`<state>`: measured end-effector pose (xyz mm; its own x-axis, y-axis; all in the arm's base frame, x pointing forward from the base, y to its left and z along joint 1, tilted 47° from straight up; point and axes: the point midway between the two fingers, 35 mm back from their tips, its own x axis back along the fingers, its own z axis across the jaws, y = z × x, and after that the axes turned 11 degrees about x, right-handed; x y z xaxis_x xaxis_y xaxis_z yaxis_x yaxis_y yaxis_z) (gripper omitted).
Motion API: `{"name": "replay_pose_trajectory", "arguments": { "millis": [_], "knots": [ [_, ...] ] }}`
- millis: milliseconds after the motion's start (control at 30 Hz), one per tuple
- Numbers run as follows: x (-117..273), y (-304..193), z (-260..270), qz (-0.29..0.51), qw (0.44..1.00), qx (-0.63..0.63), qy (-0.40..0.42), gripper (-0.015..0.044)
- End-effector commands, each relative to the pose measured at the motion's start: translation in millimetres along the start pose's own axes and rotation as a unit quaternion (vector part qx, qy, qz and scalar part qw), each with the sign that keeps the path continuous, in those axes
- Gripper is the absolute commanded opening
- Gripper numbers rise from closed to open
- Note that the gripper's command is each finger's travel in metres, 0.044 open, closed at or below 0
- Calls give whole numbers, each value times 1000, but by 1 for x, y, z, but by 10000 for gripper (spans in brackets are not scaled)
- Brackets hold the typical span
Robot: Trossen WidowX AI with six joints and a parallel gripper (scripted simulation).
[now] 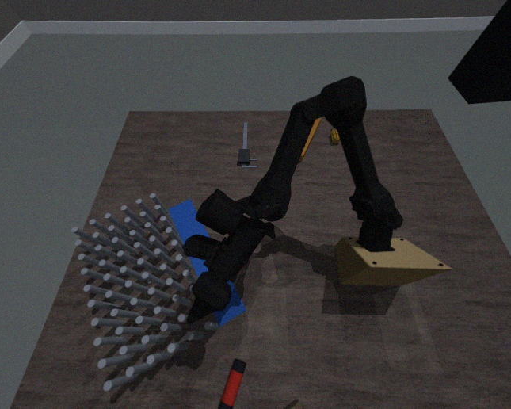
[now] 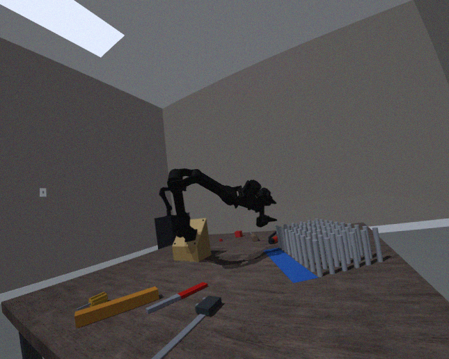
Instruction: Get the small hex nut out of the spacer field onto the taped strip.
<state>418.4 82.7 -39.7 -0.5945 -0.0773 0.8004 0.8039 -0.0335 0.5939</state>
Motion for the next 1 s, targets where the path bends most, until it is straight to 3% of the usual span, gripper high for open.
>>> {"name": "replay_pose_trajectory", "arguments": {
  "millis": [0,500,867,967],
  "knots": [
    [-30,-45,51,105,988,-116,3,440],
    [-59,-160,132,264,899,-324,-129,440],
    [-56,-255,163,281,801,-433,-304,440],
    [-55,-260,164,279,795,-438,-313,440]
  ]
}}
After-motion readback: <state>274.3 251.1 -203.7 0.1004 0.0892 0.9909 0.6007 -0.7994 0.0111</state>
